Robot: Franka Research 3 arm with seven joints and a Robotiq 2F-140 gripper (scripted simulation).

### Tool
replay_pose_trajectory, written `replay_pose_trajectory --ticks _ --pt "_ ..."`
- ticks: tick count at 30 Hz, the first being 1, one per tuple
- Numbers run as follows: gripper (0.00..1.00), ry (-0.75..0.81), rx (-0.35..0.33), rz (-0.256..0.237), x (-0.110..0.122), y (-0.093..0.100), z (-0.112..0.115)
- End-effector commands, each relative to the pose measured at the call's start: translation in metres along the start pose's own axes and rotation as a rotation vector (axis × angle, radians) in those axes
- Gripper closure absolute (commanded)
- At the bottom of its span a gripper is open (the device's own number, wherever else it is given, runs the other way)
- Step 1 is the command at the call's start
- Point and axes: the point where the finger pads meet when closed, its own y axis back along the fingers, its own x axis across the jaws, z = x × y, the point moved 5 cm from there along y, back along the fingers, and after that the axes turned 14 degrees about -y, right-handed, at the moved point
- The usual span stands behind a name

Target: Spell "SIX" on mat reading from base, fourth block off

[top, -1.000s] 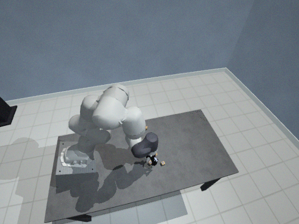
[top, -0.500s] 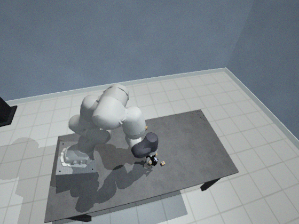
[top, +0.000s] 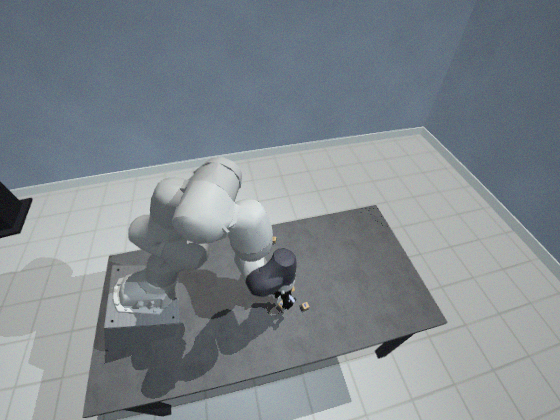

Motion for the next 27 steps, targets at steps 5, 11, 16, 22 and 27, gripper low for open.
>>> replay_pose_trajectory --ticks 5,11,16,22,27 --pt "0.75 0.003 0.003 0.002 0.0012 0.0003 -0.0010" --pt "0.87 0.003 0.003 0.002 0.0012 0.0003 -0.0010" --pt "0.87 0.003 0.003 0.002 0.0012 0.0003 -0.0010" --pt "0.87 0.003 0.003 0.002 0.0012 0.0003 -0.0010" --pt "0.87 0.003 0.003 0.002 0.0012 0.0003 -0.0010"
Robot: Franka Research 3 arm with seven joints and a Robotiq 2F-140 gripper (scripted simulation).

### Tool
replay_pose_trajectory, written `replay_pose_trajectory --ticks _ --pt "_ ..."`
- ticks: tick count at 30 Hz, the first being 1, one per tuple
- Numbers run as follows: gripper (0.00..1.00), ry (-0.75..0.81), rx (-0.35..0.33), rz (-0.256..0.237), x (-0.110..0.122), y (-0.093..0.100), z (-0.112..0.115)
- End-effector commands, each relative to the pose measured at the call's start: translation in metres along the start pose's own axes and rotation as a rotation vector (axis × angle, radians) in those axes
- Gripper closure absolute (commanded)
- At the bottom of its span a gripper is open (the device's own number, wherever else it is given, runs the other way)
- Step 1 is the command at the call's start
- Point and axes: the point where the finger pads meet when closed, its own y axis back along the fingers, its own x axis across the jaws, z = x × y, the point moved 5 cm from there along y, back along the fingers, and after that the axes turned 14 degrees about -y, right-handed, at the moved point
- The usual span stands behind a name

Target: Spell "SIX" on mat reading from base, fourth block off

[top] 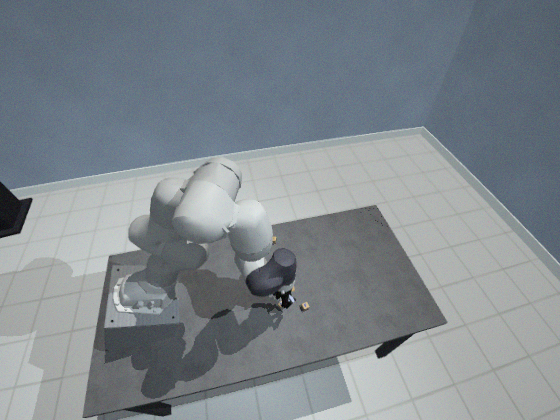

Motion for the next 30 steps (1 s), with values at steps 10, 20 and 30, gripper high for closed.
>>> replay_pose_trajectory --ticks 10,20,30 --pt "0.87 0.003 0.003 0.002 0.001 0.000 -0.001" --pt "0.87 0.000 0.009 0.003 0.001 0.004 -0.001" --pt "0.87 0.001 0.024 0.002 0.001 0.048 0.001"
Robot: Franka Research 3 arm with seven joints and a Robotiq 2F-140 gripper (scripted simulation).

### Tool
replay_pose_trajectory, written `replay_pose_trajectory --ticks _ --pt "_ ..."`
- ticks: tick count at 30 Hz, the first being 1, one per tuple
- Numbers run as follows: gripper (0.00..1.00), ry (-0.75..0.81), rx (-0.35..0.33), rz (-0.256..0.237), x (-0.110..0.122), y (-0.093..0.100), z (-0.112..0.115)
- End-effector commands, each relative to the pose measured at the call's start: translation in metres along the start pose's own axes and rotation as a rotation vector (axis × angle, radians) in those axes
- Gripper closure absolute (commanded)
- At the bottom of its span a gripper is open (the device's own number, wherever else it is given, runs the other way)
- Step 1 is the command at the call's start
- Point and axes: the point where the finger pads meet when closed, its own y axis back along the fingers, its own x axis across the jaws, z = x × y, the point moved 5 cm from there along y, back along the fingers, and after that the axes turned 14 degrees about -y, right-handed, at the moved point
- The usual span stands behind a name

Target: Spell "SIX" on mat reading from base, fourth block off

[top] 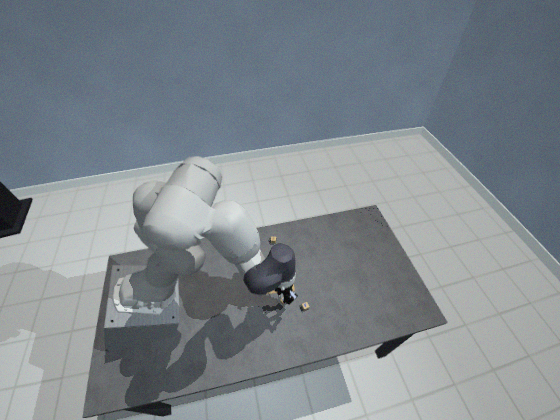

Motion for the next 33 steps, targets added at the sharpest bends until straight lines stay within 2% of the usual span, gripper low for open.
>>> replay_pose_trajectory --ticks 1,5,9,23,28,33 --pt "0.87 -0.006 -0.028 0.004 -0.001 0.019 0.007" --pt "0.87 -0.006 -0.028 0.004 -0.001 0.047 0.006" --pt "0.87 -0.006 -0.028 0.004 -0.001 0.061 0.006" --pt "0.87 -0.012 -0.028 0.004 -0.001 0.063 0.005" --pt "0.87 -0.166 -0.020 0.005 -0.012 0.066 -0.004" --pt "0.87 -0.223 -0.018 0.005 -0.017 0.067 -0.007"
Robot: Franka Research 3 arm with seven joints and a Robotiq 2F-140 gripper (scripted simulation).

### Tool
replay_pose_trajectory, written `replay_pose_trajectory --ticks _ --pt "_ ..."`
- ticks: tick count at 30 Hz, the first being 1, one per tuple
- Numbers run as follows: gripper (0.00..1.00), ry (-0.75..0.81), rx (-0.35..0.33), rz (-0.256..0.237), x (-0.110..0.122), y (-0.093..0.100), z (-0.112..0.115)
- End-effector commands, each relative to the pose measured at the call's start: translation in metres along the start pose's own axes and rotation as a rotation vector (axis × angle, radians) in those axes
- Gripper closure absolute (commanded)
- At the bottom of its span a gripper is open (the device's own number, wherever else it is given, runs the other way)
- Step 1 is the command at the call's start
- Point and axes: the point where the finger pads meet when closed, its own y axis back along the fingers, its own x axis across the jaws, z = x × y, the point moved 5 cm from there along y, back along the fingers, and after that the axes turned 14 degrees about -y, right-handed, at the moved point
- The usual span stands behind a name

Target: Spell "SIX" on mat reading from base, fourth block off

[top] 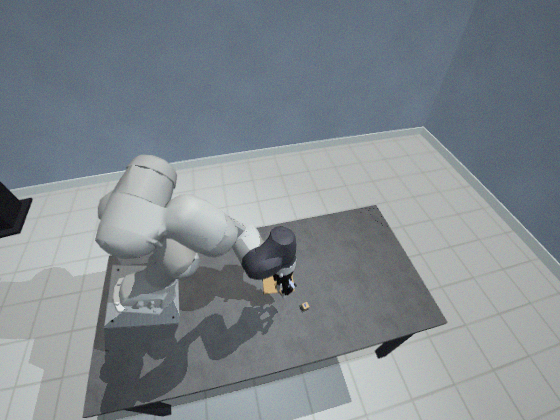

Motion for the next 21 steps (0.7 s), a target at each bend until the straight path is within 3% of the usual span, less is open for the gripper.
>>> replay_pose_trajectory --ticks 1,21 --pt "0.87 -0.139 0.004 -0.005 -0.005 0.001 -0.003" --pt "0.87 -0.419 0.012 -0.010 -0.028 0.006 -0.015"
